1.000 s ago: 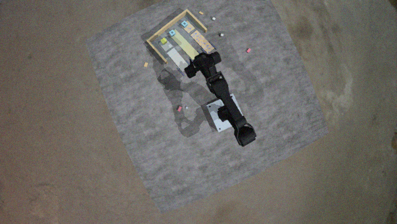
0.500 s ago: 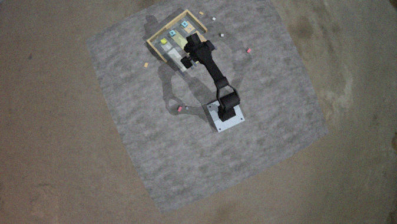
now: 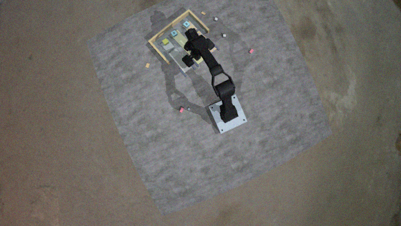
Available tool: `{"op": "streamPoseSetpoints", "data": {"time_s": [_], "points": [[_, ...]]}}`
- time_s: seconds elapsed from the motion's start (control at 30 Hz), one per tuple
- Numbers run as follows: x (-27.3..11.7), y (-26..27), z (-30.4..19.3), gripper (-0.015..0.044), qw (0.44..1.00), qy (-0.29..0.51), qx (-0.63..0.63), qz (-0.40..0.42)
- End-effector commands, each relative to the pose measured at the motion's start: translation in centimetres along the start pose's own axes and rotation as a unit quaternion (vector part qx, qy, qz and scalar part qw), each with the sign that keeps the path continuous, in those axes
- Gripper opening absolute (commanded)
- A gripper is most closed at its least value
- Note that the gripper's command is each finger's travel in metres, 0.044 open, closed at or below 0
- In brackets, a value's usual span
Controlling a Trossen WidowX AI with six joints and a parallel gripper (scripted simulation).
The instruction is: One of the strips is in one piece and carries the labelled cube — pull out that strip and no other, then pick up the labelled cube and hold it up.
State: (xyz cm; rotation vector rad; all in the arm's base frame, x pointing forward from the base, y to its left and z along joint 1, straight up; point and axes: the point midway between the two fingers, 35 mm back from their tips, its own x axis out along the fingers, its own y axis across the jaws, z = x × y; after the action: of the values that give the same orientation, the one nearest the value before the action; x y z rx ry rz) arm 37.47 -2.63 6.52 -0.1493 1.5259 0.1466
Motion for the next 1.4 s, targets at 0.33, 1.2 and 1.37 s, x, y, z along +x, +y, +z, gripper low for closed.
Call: {"op": "streamPoseSetpoints", "data": {"time_s": [0.33,1.2,1.37], "points": [[2.5,-0.1,0.0,0.0,1.0,0.005,-0.003,-0.001],[6.6,-0.3,0.0,0.0,1.0,0.005,-0.003,-0.001],[6.6,-0.3,0.0,0.0,1.0,0.005,-0.003,-0.001]]}}
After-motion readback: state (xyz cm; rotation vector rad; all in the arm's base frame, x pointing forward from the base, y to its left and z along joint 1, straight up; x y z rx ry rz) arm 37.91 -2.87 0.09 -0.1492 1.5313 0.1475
